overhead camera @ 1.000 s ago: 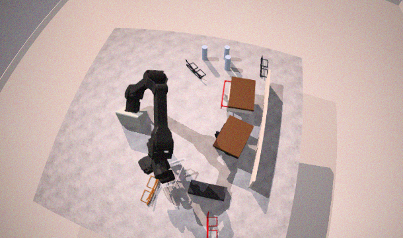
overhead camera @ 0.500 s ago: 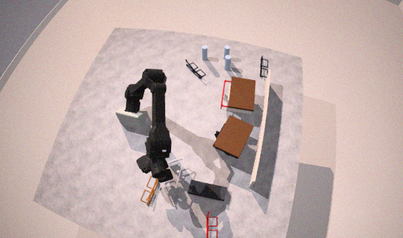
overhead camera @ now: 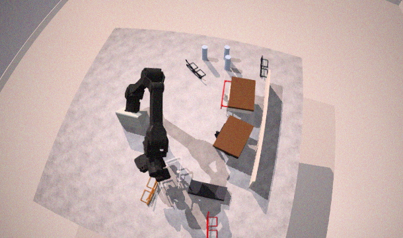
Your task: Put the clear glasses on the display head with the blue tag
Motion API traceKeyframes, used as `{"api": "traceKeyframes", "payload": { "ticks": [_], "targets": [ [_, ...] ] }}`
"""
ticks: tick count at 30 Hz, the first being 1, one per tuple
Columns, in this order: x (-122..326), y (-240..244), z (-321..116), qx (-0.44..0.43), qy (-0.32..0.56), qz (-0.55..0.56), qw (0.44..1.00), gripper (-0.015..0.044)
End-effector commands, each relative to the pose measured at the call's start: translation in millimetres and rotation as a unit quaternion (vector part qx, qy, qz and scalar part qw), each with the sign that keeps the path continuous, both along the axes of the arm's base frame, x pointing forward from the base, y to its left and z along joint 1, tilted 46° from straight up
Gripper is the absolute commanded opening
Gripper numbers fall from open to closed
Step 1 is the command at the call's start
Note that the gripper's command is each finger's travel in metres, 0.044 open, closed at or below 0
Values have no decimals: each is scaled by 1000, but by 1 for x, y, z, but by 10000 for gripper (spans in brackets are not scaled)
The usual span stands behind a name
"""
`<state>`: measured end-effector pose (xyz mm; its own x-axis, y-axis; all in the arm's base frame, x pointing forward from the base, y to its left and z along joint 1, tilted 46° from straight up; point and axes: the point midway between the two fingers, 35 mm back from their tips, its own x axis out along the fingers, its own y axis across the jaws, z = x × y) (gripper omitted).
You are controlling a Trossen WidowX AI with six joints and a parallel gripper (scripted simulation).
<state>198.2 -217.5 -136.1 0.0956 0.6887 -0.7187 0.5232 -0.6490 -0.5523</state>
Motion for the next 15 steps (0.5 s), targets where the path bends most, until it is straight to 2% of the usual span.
{"api": "traceKeyframes", "payload": {
  "ticks": [1,15],
  "targets": [
    [-5,0,0,-1,1,2,1000,0],
    [-18,0,-3,-1,2,2,1000,0]
  ]
}}
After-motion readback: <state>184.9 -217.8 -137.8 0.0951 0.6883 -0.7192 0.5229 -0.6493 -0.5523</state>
